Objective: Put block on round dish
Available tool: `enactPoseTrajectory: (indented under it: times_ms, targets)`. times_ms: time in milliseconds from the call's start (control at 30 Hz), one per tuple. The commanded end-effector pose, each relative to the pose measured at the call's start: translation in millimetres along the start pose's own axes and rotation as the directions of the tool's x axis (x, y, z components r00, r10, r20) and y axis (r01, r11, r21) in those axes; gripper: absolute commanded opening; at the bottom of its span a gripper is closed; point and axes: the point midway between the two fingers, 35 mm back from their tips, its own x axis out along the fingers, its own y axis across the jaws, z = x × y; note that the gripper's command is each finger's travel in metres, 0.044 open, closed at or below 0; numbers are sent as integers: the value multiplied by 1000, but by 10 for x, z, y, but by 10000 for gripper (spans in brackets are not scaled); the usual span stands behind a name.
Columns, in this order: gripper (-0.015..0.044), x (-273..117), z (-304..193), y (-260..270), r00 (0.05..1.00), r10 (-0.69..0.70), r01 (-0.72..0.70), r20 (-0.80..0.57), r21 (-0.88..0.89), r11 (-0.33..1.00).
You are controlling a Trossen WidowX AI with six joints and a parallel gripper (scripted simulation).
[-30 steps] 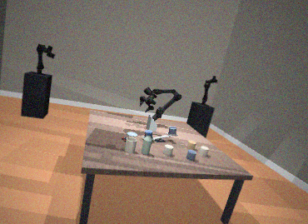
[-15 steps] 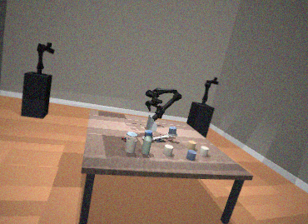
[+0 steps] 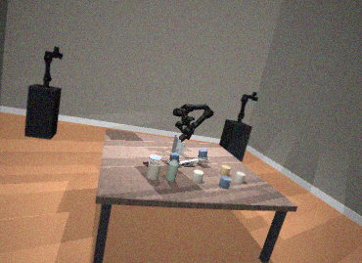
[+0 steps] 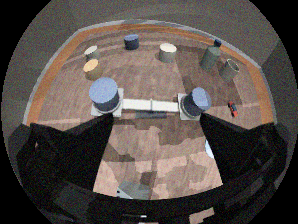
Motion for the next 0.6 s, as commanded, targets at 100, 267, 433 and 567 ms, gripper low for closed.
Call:
enactPoseTrajectory:
  times_ms: [100, 267, 433, 567]
  targets:
    - [440, 83, 56, -112, 996, 27, -16, -80, 138, 990]
    - [440, 171, 100, -238, 987, 43, 3, -157, 279, 960]
    - [440, 273, 144, -369, 972, 53, 49, -229, 416, 908]
    - [440, 373, 171, -486, 956, 55, 104, -289, 507, 856]
